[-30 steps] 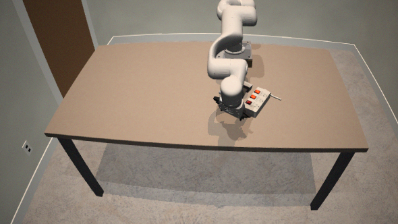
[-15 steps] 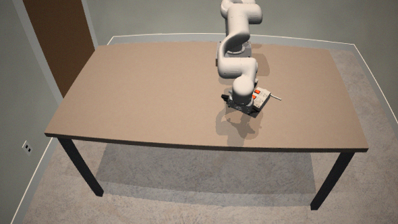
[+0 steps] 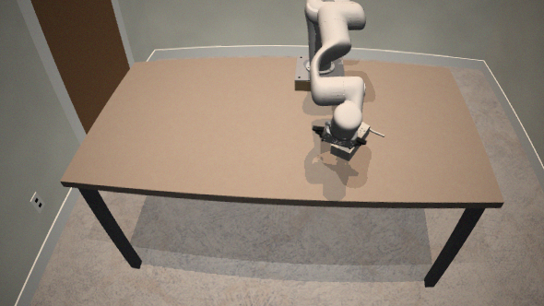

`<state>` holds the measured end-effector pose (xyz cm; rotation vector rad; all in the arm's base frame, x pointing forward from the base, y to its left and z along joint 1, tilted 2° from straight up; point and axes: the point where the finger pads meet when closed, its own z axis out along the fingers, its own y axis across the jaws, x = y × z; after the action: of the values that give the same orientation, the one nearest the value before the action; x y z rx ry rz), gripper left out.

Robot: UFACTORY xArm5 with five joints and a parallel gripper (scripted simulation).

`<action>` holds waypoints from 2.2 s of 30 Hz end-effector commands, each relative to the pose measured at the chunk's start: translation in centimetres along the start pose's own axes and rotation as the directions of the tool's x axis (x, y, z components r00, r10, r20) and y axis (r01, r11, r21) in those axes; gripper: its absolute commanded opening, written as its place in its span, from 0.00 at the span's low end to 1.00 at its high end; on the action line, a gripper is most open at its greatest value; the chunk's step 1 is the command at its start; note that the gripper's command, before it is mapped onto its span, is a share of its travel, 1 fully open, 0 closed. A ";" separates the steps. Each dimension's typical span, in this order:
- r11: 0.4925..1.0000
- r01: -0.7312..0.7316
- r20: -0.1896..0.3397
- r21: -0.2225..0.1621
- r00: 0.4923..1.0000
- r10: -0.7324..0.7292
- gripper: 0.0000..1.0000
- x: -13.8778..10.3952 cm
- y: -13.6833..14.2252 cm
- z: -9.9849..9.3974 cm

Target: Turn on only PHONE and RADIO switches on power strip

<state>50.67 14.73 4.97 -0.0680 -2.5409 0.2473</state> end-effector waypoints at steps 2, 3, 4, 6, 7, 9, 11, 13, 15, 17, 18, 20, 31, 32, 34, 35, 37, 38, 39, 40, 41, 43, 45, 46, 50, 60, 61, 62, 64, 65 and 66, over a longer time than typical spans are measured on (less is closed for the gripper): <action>1.000 0.022 -0.005 0.008 1.000 -0.022 1.00 0.7 0.4 -0.1; 1.000 0.022 -0.005 0.008 1.000 -0.022 1.00 0.7 0.4 -0.1; 1.000 0.022 -0.005 0.008 1.000 -0.022 1.00 0.7 0.4 -0.1; 1.000 0.022 -0.005 0.008 1.000 -0.022 1.00 0.7 0.4 -0.1; 1.000 0.022 -0.005 0.008 1.000 -0.022 1.00 0.7 0.4 -0.1; 0.997 0.069 -0.029 0.030 0.997 -0.068 1.00 2.0 1.2 0.2; 0.993 0.111 -0.051 0.048 0.993 -0.109 1.00 3.2 1.9 0.5; 0.993 0.111 -0.051 0.048 0.993 -0.109 1.00 3.2 1.9 0.5; 0.993 0.111 -0.051 0.048 0.993 -0.109 1.00 3.2 1.9 0.5; 0.993 0.111 -0.051 0.048 0.993 -0.109 1.00 3.2 1.9 0.5; 0.993 0.111 -0.051 0.048 0.993 -0.109 1.00 3.2 1.9 0.5; 0.993 0.111 -0.051 0.048 0.993 -0.109 1.00 3.2 1.9 0.5; 0.980 0.182 -0.090 0.077 0.981 -0.175 1.00 5.2 3.0 0.9; 0.974 0.210 -0.107 0.087 0.974 -0.200 1.00 6.1 3.5 1.1; 0.974 0.210 -0.107 0.087 0.974 -0.200 1.00 6.1 3.5 1.1; 0.974 0.210 -0.107 0.087 0.974 -0.200 1.00 6.1 3.5 1.1; 0.974 0.210 -0.107 0.087 0.974 -0.200 1.00 6.1 3.5 1.1; 0.974 0.210 -0.107 0.087 0.974 -0.200 1.00 6.1 3.5 1.1; 0.974 0.210 -0.107 0.087 0.974 -0.200 1.00 6.1 3.5 1.1; 0.974 0.210 -0.107 0.087 0.974 -0.200 1.00 6.1 3.5 1.1; 0.974 0.210 -0.107 0.087 0.974 -0.200 1.00 6.1 3.5 1.1; 0.968 0.234 -0.121 0.096 0.968 -0.221 1.00 6.8 3.8 1.2; 0.962 0.253 -0.134 0.103 0.962 -0.239 1.00 7.4 4.1 1.4; 0.962 0.253 -0.134 0.103 0.962 -0.239 1.00 7.4 4.1 1.4; 0.962 0.253 -0.134 0.103 0.962 -0.239 1.00 7.4 4.1 1.4; 0.953 0.281 -0.151 0.112 0.953 -0.263 1.00 8.2 4.4 1.5; 0.950 0.290 -0.157 0.115 0.950 -0.271 1.00 8.5 4.5 1.6; 0.948 0.296 -0.161 0.117 0.948 -0.276 1.00 8.7 4.6 1.6; 0.948 0.296 -0.161 0.117 0.948 -0.276 1.00 8.7 4.6 1.6; 0.948 0.296 -0.161 0.117 0.948 -0.276 1.00 8.7 4.6 1.6; 0.948 0.296 -0.161 0.117 0.948 -0.276 1.00 8.7 4.6 1.6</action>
<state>42.56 19.78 7.32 0.3196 -2.3454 0.2929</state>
